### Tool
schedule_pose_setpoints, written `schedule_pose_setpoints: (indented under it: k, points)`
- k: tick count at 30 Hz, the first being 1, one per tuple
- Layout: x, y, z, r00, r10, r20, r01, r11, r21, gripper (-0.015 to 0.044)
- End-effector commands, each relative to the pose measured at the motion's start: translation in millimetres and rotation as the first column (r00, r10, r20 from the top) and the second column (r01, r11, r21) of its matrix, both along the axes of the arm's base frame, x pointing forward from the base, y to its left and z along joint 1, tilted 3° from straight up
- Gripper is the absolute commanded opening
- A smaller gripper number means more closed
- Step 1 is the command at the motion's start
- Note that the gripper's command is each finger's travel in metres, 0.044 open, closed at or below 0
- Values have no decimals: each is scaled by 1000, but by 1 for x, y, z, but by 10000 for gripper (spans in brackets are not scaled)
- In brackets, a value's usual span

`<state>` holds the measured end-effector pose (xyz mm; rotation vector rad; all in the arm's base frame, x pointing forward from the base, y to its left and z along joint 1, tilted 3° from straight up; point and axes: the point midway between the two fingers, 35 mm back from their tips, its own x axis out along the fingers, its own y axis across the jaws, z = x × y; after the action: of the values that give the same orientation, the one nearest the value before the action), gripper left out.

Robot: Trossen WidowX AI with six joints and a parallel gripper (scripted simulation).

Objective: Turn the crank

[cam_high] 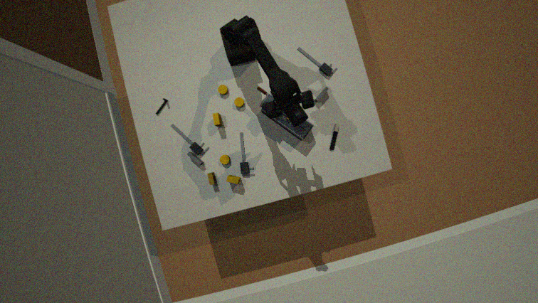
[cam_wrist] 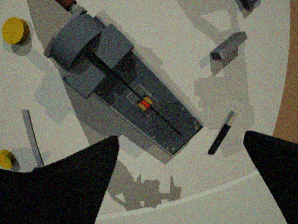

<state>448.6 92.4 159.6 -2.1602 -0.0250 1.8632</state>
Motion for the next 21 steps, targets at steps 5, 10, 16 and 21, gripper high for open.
schedule_pose_setpoints:
  k: [5, 10, 16, 21]
  points:
    - [9, 10, -40, 972, 232, -25, -233, 965, -118, 440]
    - [13, 17, -76, 917, 392, -71, -398, 895, -201, 440]
    - [13, 17, -76, 917, 392, -71, -398, 895, -201, 440]
    - [13, 17, -76, 917, 392, -71, -398, 895, -201, 440]
